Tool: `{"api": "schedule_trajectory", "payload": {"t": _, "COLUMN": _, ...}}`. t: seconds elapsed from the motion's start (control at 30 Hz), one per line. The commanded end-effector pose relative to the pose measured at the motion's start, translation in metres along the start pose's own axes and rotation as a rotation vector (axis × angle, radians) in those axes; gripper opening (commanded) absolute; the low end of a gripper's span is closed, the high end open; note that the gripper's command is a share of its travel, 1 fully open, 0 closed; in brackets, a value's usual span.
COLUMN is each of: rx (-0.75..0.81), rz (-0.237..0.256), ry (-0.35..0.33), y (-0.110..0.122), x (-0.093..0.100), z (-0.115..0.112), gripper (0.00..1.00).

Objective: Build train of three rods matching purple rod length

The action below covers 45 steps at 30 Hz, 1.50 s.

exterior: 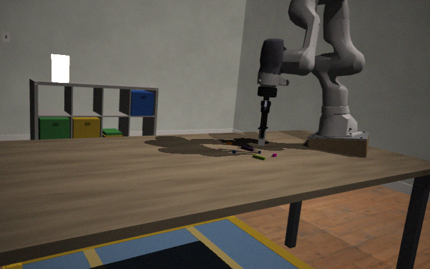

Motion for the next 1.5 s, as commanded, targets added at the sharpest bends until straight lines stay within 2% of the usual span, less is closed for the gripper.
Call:
{"api": "schedule_trajectory", "payload": {"t": 0.0, "rx": -0.012, "rz": -0.008, "ry": -0.005, "y": 0.002, "x": -0.004, "z": -0.003, "gripper": 0.15}}
{"api": "schedule_trajectory", "payload": {"t": 0.4, "rx": -0.012, "rz": -0.008, "ry": -0.005, "y": 0.002, "x": -0.016, "z": -0.003, "gripper": 0.15}}
{"api": "schedule_trajectory", "payload": {"t": 1.47, "rx": -0.012, "rz": -0.008, "ry": -0.005, "y": 0.002, "x": -0.019, "z": -0.003, "gripper": 0.15}}
Point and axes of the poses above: the point where the finger pads meet when closed, its own x axis back along the fingers, its own y axis across the jaws, z = x × y, the point moved 3 cm from there along x, back along the fingers, and after that the axes turned 12 degrees about -x, right-handed, at the moved point
